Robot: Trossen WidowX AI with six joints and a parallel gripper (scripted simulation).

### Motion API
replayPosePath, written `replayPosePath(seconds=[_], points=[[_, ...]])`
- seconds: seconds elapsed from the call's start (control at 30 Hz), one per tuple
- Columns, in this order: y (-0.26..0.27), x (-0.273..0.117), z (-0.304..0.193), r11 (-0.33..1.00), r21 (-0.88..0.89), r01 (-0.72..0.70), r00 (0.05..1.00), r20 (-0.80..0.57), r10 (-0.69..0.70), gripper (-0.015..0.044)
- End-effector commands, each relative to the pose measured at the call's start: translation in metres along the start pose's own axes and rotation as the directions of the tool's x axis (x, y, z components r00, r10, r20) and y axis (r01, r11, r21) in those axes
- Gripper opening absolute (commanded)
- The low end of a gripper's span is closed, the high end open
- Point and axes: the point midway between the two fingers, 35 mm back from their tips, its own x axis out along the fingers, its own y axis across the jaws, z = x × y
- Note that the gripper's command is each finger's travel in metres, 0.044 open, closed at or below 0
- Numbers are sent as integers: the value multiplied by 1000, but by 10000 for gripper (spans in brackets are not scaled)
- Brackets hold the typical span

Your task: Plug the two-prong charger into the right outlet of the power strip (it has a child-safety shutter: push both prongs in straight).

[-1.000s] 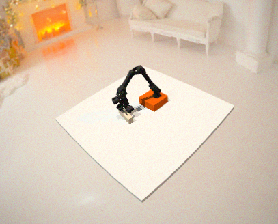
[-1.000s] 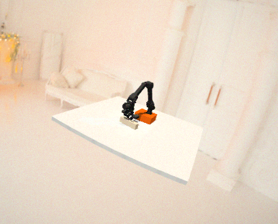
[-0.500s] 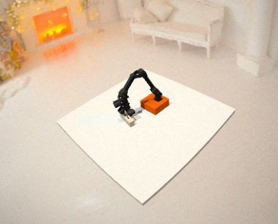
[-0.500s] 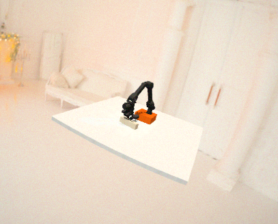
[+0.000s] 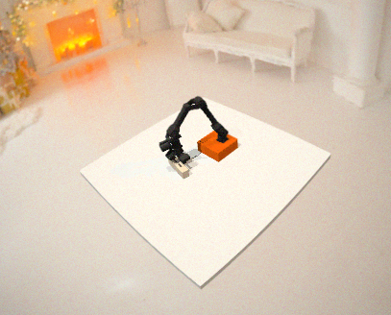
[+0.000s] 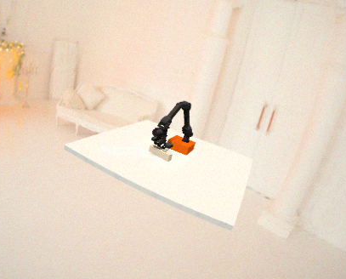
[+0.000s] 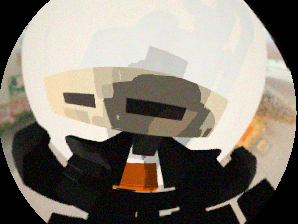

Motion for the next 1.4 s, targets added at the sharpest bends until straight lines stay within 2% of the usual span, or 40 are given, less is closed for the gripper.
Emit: replayPosePath(seconds=[0.0, 0.3, 0.87, 1.37], points=[[0, 0, 0, 1000, 0, 0, 1000, 0, 0, 0], [0, 0, 0, 1000, 0, 0, 1000, 0, 0, 0], [0, 0, 0, 1000, 0, 0, 1000, 0, 0, 440], [0, 1, -3, 1000, 0, 0, 1000, 12, 0, 440]])
